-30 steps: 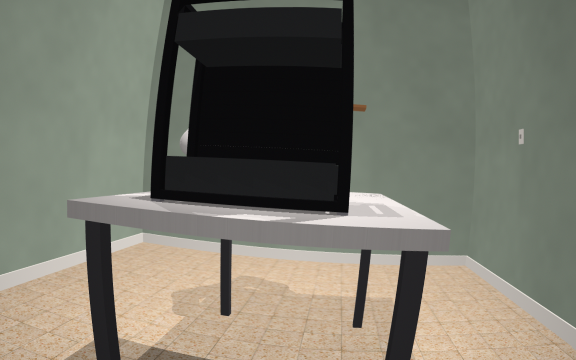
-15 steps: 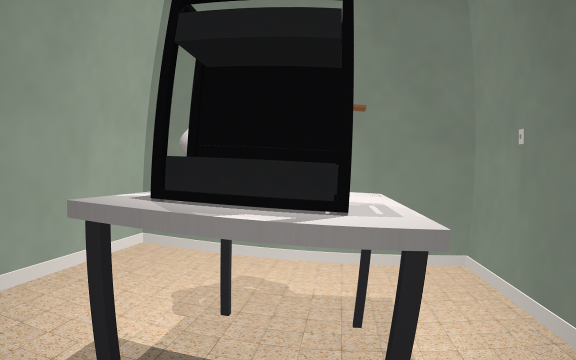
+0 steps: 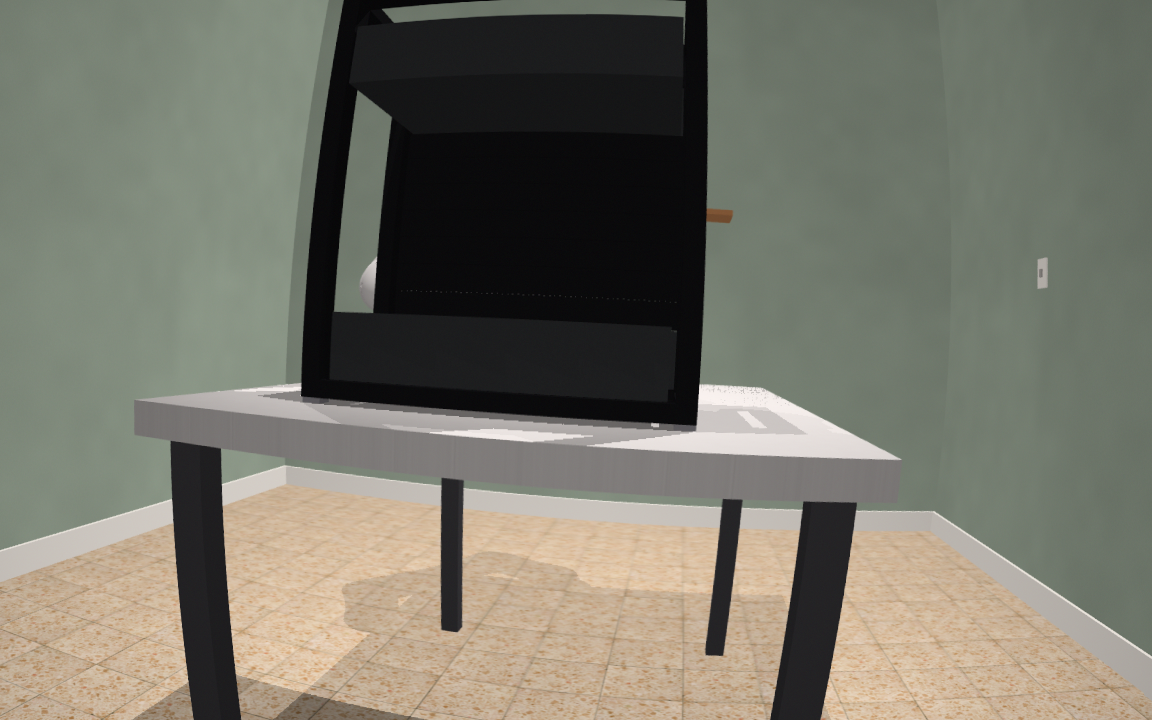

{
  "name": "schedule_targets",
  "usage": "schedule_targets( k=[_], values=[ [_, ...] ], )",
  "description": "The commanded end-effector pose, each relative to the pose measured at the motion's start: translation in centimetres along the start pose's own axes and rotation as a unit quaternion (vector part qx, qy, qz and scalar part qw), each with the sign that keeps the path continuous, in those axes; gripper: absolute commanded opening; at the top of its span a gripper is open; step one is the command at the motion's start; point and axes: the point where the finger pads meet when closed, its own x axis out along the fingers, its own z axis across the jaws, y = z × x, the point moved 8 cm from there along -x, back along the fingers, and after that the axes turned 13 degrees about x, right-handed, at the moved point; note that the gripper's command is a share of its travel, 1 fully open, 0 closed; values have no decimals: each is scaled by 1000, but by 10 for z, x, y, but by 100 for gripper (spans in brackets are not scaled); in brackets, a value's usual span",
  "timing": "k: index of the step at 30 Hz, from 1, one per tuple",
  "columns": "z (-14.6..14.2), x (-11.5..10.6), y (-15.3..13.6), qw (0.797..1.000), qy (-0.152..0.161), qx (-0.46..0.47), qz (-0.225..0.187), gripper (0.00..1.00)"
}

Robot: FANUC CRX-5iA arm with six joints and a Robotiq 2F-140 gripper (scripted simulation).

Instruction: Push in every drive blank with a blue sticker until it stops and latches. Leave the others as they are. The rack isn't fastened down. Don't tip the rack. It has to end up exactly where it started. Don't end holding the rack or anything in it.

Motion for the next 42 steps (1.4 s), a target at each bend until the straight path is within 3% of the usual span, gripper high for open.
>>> schedule_targets(
  k=[1, 27, 42],
  values=[
    [0, 0, 0, 1000, 0, 0, 0, 100],
    [0, 2, 0, 1000, 0, 0, 0, 100],
    [5, 35, 10, 1000, 0, 0, 0, 100]
  ],
)
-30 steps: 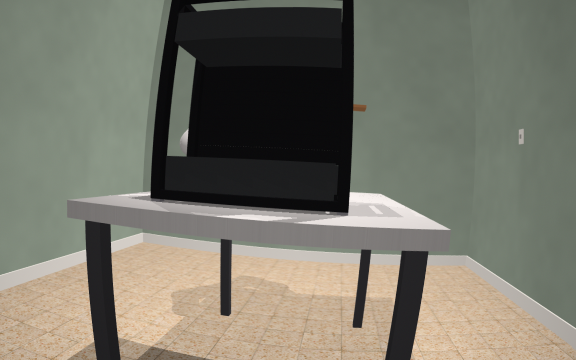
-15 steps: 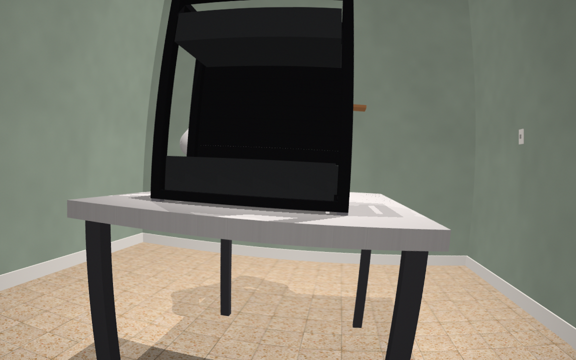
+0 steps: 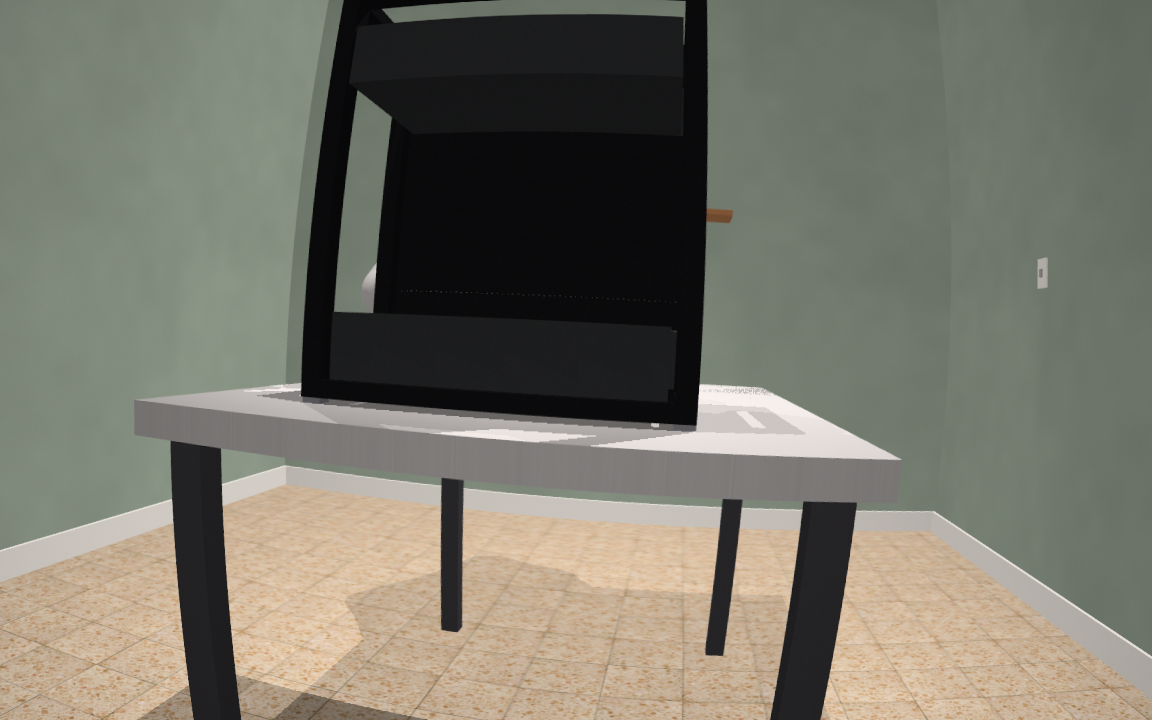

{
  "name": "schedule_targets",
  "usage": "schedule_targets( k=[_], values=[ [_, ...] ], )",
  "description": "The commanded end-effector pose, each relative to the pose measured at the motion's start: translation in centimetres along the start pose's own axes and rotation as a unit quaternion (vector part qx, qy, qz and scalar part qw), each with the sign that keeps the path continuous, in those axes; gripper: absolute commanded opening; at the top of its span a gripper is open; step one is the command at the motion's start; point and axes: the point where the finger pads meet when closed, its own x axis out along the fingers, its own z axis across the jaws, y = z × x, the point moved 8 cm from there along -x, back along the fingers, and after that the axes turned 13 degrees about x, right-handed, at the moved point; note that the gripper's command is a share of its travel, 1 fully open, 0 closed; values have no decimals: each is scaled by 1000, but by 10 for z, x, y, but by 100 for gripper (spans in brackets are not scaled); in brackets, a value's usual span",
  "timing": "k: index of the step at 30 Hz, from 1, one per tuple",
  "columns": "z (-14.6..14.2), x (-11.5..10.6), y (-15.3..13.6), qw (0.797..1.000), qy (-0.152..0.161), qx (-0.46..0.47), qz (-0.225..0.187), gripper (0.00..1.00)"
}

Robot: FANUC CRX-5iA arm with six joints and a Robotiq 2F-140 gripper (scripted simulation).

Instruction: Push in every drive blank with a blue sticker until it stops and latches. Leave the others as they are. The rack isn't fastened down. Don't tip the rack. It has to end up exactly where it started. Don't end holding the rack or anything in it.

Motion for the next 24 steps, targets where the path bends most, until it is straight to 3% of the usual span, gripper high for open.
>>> schedule_targets(
  k=[1, 15, 24],
  values=[
    [2, 13, 4, 1000, -1, -1, -3, 100],
    [13, 92, 26, 1000, -1, -1, -3, 100],
    [17, 116, 33, 1000, -1, -1, -3, 100]
  ],
)
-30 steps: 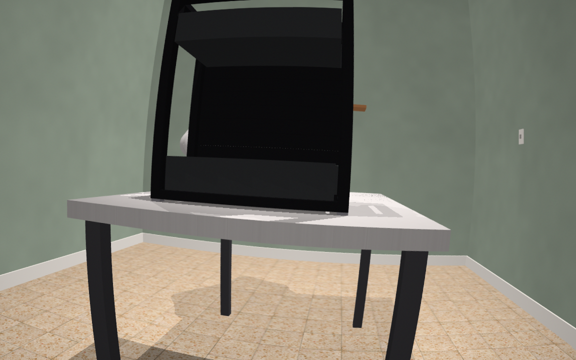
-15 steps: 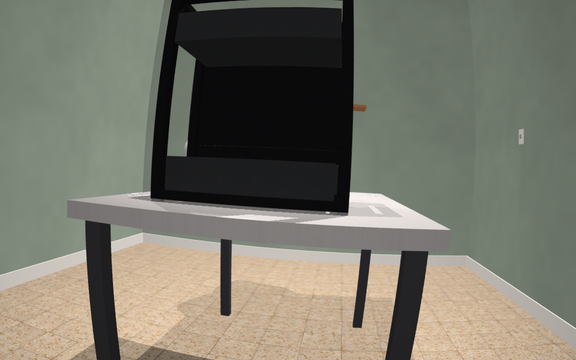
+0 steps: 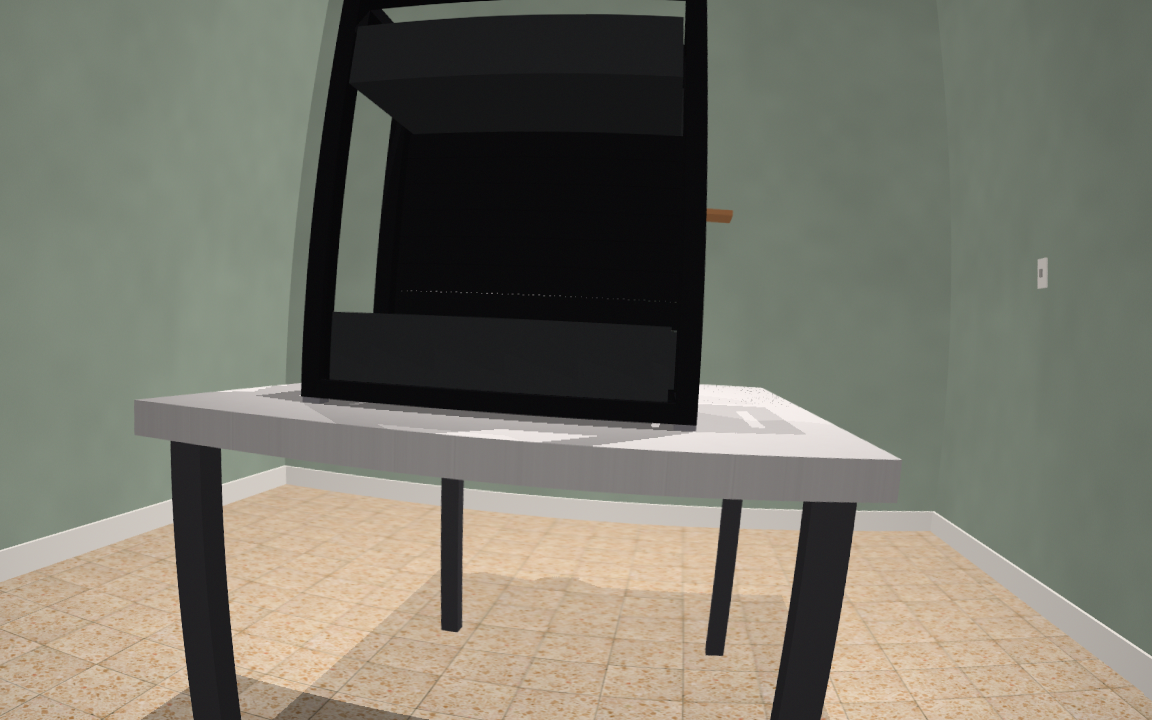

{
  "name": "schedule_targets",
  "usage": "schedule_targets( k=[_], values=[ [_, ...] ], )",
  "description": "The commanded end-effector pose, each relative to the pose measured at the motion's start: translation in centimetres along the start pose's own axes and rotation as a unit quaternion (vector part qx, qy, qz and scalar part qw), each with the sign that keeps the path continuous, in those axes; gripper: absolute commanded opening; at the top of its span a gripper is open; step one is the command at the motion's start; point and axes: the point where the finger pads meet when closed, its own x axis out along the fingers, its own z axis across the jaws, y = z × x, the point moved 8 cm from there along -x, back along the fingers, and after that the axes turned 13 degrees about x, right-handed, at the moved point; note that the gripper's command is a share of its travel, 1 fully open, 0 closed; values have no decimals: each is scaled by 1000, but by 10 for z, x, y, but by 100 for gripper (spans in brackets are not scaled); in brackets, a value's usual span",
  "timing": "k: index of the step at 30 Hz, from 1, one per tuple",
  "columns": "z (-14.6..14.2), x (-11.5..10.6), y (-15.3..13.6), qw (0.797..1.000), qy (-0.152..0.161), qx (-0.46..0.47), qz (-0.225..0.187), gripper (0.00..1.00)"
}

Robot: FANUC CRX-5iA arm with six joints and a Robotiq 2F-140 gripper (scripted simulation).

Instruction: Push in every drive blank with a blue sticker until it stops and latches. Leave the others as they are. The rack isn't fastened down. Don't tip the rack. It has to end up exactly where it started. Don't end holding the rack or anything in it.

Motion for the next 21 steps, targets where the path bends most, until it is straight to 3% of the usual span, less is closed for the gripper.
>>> schedule_targets(
  k=[1, 21],
  values=[
    [3, 12, 4, 1000, -2, 0, -2, 100],
    [3, 14, 5, 1000, -2, 0, -2, 100]
  ],
)
